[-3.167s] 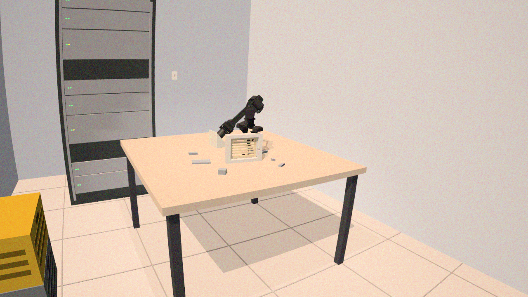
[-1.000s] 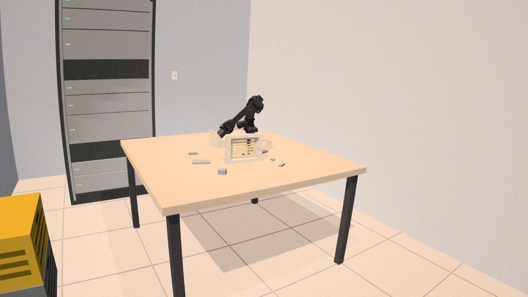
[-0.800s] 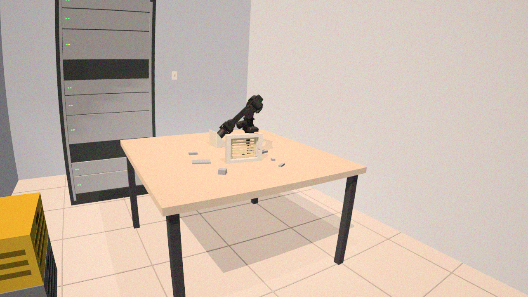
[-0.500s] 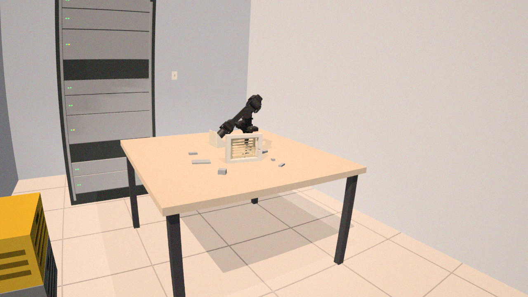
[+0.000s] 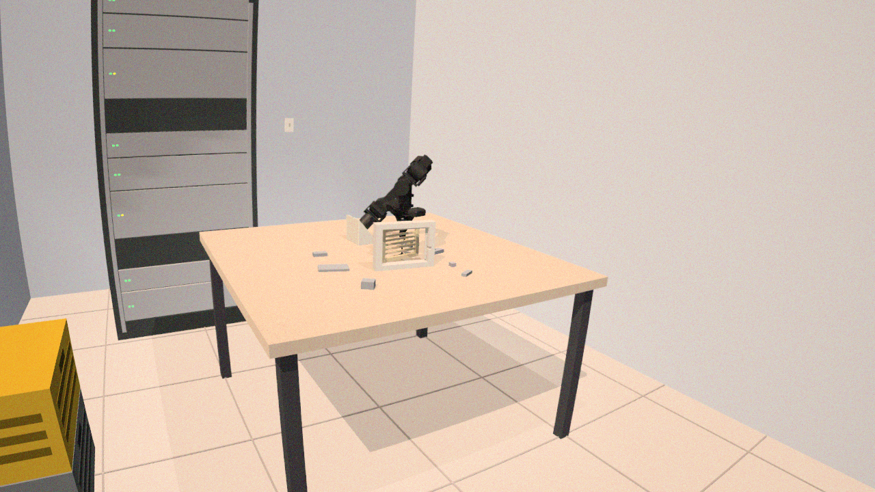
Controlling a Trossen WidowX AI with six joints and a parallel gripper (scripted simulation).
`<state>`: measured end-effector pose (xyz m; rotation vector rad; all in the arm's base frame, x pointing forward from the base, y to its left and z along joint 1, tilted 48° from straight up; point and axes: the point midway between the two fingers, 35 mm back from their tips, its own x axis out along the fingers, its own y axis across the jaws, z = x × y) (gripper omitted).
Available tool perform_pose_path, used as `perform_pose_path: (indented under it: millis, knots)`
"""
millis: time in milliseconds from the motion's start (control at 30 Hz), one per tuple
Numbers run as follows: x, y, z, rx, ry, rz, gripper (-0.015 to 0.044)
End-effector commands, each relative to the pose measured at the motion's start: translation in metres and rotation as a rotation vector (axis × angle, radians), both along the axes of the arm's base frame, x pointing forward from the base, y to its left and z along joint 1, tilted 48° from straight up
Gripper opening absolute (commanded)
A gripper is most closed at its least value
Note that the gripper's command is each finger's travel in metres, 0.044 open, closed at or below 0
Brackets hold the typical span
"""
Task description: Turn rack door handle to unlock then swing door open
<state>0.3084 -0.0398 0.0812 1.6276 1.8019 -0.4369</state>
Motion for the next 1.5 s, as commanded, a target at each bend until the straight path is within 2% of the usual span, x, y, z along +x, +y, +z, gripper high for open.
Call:
perform_pose_path:
  millis: [0,1467]
  knots:
    - [-0.004,-0.002,-0.003,-0.007,-0.069,0.050,0.0014]
    - [-0.072,-0.053,-0.059,-0.008,-0.554,0.488,0.0014]
